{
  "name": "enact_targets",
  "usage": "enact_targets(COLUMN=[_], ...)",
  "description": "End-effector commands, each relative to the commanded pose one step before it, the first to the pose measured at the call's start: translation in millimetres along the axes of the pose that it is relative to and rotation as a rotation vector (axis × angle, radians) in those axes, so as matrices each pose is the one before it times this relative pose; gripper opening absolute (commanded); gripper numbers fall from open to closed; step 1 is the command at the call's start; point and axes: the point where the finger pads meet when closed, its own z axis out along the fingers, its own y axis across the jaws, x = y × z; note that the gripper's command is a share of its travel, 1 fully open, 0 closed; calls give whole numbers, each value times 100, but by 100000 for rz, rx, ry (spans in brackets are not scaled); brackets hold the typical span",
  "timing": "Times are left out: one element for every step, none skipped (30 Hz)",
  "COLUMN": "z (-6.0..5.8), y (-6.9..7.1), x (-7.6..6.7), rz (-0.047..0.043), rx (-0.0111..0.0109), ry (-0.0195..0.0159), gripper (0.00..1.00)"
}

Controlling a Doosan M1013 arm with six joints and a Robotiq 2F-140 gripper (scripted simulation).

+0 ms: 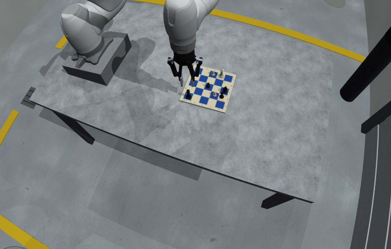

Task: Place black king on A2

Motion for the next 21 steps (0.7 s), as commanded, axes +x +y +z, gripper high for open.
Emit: enact_targets(z=[376, 161, 163, 163, 163, 163, 161, 159, 157, 153, 149, 145, 139, 0, 0, 133, 128, 121, 114, 107, 99], y=[3, 1, 0, 1, 1, 0, 1, 1, 0, 1, 1, 0, 1, 0, 0, 1, 0, 0, 1, 0, 0], x=[2, 0, 0, -1, 0, 0, -1, 0, 0, -1, 0, 0, 0, 0, 0, 0, 0, 0, 0, 0, 0], rz=[-4, 0, 0, 0, 0, 0, 0, 0, 0, 0, 0, 0, 0, 0, 0, 0, 0, 0, 0, 0, 0], rx=[-20, 0, 0, 0, 0, 0, 0, 0, 0, 0, 0, 0, 0, 0, 0, 0, 0, 0, 0, 0, 0], ry=[9, 0, 0, 0, 0, 0, 0, 0, 0, 0, 0, 0, 0, 0, 0, 0, 0, 0, 0, 0, 0], gripper=[25, 25, 25, 25, 25, 25, 25, 25, 25, 25, 25, 25, 25, 25, 25, 25, 25, 25, 25, 25, 25])
